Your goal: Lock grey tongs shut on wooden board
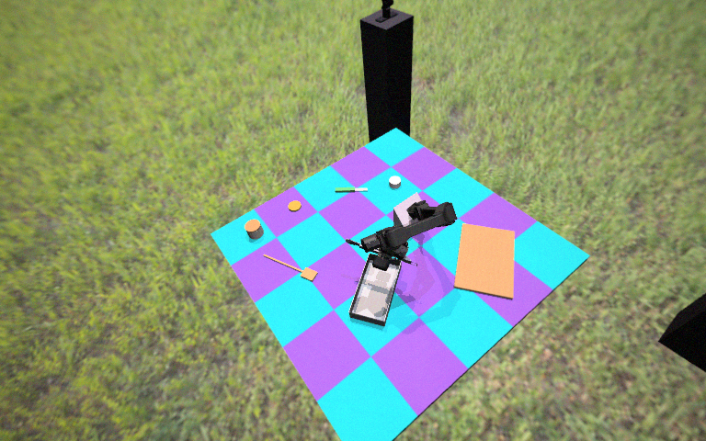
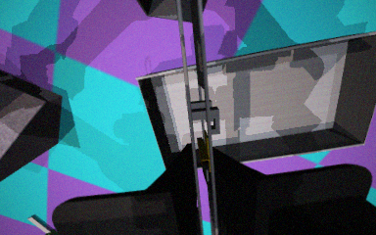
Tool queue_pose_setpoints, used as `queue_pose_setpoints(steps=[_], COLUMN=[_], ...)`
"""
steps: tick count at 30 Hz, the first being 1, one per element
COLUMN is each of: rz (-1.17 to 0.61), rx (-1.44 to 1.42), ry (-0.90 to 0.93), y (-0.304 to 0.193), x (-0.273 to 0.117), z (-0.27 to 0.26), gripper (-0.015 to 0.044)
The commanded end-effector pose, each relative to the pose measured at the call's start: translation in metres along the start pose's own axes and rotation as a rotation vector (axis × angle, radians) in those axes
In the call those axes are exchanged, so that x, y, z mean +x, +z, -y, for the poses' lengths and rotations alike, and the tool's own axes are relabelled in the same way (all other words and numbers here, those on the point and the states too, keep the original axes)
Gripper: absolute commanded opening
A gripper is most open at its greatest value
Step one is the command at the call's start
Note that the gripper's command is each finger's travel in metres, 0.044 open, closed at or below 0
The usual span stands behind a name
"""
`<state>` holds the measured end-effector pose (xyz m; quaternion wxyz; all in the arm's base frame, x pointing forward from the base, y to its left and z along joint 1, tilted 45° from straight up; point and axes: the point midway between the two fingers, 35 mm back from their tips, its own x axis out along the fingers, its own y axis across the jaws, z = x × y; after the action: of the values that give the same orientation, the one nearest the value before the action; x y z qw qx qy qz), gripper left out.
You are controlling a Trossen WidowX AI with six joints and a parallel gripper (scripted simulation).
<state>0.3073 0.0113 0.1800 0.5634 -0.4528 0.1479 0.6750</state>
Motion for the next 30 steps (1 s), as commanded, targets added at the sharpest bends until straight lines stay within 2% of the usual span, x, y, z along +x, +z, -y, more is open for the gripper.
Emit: queue_pose_setpoints(steps=[1, 8, 15, 22, 30], rz=[-0.099, -0.331, -0.58, -0.828, -1.089], rx=[-0.004, -0.005, 0.001, 0.014, 0.042], ry=[0.061, 0.153, 0.171, 0.114, -0.04], y=[0.003, 0.005, 0.007, 0.013, 0.026], x=[0.003, 0.004, -0.004, -0.02, -0.045], z=[-0.005, -0.012, -0.014, -0.01, -0.002], gripper=[-0.015, -0.015, -0.015, -0.015, -0.015])
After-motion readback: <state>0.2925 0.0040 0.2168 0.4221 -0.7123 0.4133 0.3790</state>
